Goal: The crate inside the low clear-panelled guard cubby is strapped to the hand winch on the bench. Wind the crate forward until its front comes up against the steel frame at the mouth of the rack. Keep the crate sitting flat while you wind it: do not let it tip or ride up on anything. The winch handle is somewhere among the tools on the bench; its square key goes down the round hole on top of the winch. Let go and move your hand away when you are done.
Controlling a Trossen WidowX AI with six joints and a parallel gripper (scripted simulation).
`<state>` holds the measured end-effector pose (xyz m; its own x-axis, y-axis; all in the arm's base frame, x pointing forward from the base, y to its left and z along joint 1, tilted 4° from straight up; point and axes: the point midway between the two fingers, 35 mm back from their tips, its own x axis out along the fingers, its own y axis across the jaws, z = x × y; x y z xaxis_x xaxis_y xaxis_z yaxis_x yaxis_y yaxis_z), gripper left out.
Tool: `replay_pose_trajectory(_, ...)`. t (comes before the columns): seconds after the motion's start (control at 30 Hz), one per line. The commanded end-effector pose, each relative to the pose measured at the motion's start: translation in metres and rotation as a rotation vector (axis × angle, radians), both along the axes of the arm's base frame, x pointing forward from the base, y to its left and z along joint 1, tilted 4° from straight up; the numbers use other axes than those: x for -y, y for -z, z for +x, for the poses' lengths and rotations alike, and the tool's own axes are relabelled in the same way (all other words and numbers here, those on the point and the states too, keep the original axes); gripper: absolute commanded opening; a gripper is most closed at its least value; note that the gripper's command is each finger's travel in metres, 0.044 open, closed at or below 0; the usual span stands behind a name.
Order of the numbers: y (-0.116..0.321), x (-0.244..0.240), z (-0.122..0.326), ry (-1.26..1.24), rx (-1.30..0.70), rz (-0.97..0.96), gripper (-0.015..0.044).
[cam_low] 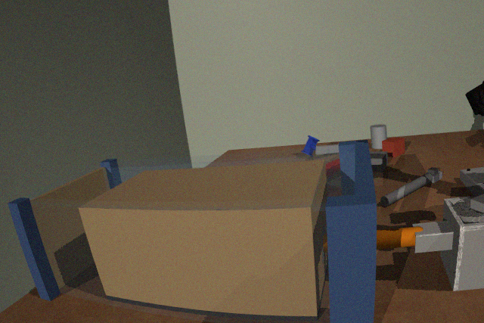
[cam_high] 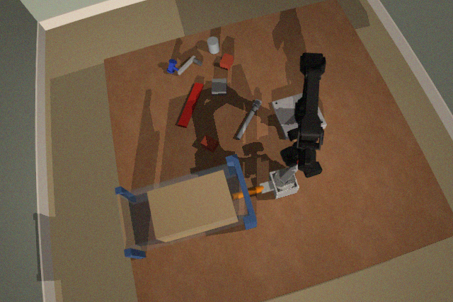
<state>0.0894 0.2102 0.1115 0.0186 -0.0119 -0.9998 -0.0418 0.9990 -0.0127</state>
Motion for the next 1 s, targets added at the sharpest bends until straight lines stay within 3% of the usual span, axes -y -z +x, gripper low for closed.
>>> replay_pose_trajectory(0.0, 0.001, 0.015, 0.011, 0.029, 0.017, -0.035, 0.0)
replay_pose_trajectory(0.97, -0.001, 0.034, 0.034, 0.029, 0.019, -0.037, 0.0)
